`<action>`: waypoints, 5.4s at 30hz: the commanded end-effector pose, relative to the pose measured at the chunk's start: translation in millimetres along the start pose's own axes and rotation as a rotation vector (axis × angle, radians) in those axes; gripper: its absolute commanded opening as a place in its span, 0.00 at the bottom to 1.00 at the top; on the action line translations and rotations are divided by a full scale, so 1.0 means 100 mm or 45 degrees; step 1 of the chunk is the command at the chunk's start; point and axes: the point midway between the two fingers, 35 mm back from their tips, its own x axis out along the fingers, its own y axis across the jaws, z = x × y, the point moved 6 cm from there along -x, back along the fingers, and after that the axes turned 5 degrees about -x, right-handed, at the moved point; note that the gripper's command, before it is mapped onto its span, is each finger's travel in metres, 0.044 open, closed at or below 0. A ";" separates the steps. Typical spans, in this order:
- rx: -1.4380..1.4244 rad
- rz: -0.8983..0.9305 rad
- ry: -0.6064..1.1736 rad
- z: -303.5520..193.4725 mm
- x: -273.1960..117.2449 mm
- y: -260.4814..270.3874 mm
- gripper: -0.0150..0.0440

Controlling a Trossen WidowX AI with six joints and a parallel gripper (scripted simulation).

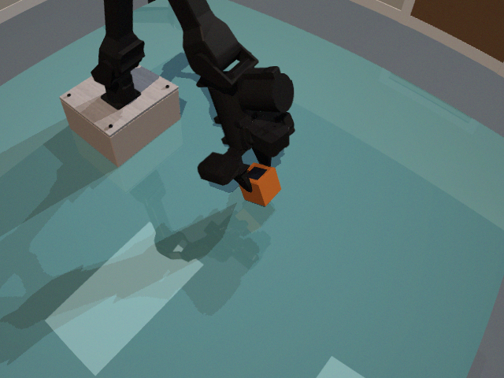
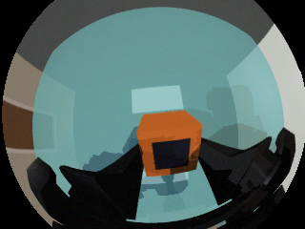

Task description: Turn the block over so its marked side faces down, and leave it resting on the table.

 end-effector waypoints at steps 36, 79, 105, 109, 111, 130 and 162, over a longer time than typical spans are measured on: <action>-0.002 -0.060 -0.584 -0.36 0.42 0.04 0.25; 0.005 -0.080 -0.814 -0.54 0.32 0.04 0.79; 0.005 -0.080 -0.814 -0.54 0.32 0.04 1.00; 0.005 -0.080 -0.814 -0.54 0.32 0.04 1.00; 0.005 -0.080 -0.814 -0.54 0.32 0.04 1.00; 0.001 -0.038 -0.363 -0.15 -0.04 0.03 1.00; 0.004 0.029 0.421 0.52 -0.50 -0.04 1.00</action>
